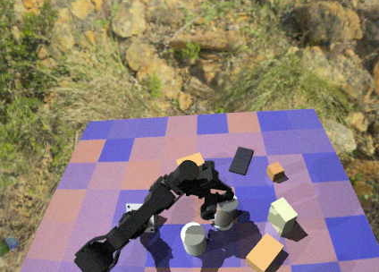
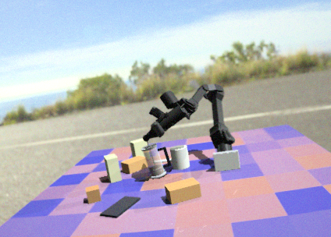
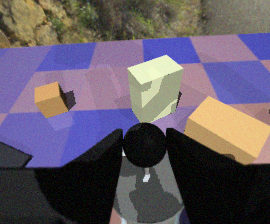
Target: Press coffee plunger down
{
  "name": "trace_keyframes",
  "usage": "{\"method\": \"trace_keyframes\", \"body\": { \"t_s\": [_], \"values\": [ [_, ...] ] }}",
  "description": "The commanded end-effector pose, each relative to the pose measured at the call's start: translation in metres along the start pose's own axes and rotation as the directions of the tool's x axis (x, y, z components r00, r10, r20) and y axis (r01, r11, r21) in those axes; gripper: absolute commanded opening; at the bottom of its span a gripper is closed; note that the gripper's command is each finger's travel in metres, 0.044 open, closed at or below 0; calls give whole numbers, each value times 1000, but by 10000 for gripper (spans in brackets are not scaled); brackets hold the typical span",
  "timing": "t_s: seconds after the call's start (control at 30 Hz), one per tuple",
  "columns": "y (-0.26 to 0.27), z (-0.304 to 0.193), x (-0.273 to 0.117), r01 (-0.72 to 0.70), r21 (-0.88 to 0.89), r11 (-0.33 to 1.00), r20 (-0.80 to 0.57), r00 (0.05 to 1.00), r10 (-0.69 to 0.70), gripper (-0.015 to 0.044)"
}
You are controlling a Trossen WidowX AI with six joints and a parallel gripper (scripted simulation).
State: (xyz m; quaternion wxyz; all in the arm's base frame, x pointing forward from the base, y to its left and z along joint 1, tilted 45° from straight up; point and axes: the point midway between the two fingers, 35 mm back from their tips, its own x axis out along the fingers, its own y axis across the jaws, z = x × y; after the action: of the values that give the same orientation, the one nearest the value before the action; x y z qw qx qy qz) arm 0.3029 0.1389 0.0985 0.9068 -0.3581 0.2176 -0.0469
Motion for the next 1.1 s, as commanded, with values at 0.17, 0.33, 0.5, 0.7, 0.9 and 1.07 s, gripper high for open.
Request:
{"method": "trace_keyframes", "body": {
  "t_s": [0.17,0.33,0.5,0.7,0.9,1.07],
  "values": [
    [0,-12,6,14,-42,999,-34,999,-15,114],
    [1,-12,6,14,-41,999,-34,999,-15,114],
    [1,-12,6,14,-41,999,-34,999,-16,114],
    [2,-11,7,14,-41,999,-34,999,-16,114],
    [3,-11,7,14,-41,999,-34,999,-15,114],
    [3,-11,7,14,-41,999,-34,999,-15,114]
  ]
}}
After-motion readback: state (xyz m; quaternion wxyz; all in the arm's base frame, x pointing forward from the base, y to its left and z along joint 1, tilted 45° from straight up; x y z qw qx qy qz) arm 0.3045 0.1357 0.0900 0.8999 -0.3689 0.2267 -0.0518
